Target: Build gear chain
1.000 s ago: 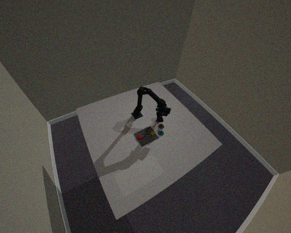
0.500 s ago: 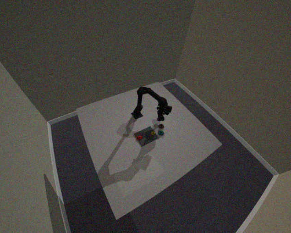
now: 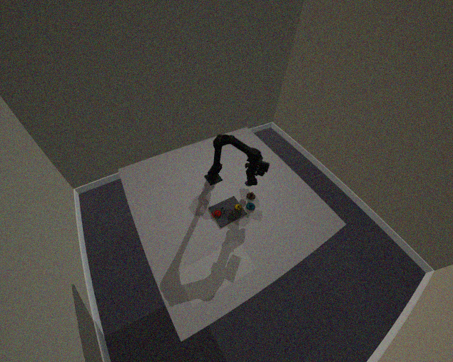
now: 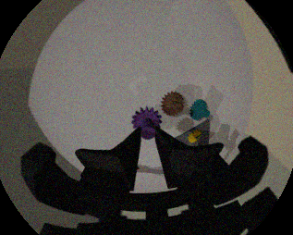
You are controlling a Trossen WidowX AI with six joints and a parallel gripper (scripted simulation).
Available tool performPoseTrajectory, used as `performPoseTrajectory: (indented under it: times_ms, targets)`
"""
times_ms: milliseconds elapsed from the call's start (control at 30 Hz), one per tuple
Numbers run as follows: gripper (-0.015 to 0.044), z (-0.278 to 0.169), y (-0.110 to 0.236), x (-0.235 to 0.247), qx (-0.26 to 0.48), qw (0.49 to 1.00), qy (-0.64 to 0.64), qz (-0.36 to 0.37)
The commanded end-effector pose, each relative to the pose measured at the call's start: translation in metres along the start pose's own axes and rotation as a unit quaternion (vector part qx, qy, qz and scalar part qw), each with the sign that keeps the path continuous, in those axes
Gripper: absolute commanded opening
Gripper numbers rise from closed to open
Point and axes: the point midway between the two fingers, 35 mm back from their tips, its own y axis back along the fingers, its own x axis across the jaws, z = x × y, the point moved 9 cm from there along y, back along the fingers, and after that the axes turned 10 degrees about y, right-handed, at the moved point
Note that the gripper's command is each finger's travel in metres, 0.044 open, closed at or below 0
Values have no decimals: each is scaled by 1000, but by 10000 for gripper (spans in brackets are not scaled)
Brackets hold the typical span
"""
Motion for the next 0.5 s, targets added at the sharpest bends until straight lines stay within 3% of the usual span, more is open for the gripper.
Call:
performPoseTrajectory:
  times_ms: [0, 467]
  targets:
    - [0, 1, 10, -1, -2, 1000, 3, -1]
    - [0, 0, 38, 0, -2, 1000, 2, -1]
